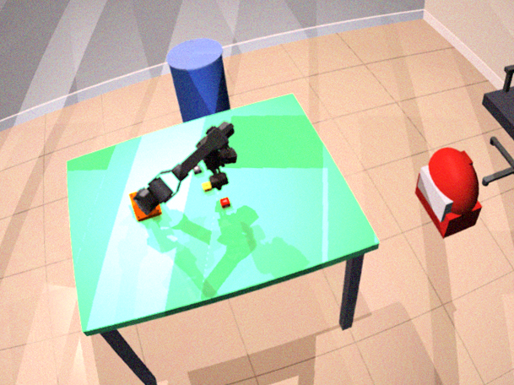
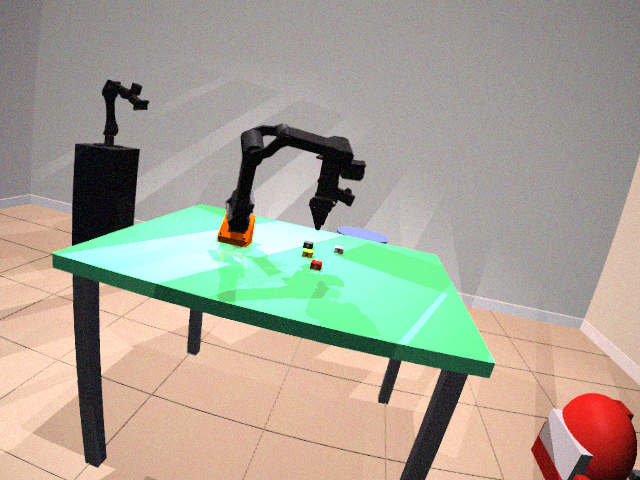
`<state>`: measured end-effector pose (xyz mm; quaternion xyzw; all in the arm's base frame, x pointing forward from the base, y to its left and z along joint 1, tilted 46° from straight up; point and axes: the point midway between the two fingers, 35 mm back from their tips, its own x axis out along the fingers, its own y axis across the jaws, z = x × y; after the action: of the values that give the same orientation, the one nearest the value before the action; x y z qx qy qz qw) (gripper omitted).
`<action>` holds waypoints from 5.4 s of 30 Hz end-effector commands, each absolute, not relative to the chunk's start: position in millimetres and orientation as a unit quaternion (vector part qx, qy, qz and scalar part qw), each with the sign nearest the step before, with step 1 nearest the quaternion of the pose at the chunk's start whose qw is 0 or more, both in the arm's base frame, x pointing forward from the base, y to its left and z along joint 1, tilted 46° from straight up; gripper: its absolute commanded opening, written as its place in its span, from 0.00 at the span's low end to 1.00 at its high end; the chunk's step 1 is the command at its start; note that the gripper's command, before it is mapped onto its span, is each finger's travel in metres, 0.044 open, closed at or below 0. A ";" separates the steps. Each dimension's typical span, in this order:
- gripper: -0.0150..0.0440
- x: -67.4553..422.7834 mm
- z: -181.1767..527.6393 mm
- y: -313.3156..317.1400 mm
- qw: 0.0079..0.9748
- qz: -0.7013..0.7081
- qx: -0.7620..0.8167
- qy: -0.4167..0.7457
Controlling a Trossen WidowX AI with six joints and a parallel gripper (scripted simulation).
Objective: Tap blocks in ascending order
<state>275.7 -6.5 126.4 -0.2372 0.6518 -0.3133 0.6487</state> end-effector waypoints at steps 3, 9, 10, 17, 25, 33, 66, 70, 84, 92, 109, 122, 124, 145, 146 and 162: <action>0.93 251.5 71.4 49.6 0.648 -0.309 -0.237 0.654; 0.93 245.7 63.2 57.1 0.648 -0.310 -0.238 0.654; 0.93 245.7 63.2 57.1 0.648 -0.310 -0.238 0.654; 0.93 245.7 63.2 57.1 0.648 -0.310 -0.238 0.654; 0.93 245.7 63.2 57.1 0.648 -0.310 -0.238 0.654; 0.93 243.5 6.9 117.3 0.649 -0.307 -0.235 0.655; 0.93 287.9 -27.7 154.2 0.651 -0.308 -0.229 0.655; 0.93 324.6 -33.8 156.2 0.652 -0.309 -0.227 0.654; 0.93 353.3 -38.5 153.2 0.651 -0.309 -0.234 0.653; 0.93 353.3 -38.5 153.2 0.651 -0.309 -0.234 0.653; 0.93 275.2 49.5 80.6 0.648 -0.310 -0.237 0.654; 0.80 247.1 48.7 43.7 0.648 -0.309 -0.237 0.654; 0.71 246.6 28.5 23.3 0.648 -0.309 -0.237 0.654; 0.29 242.0 6.3 -1.8 0.648 -0.311 -0.238 0.653; 0.29 242.0 5.4 -2.7 0.648 -0.311 -0.238 0.653; 0.29 240.7 -12.3 -21.1 0.648 -0.311 -0.239 0.653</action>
<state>244.0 -15.7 -7.6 -0.2333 0.6507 -0.3119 0.6518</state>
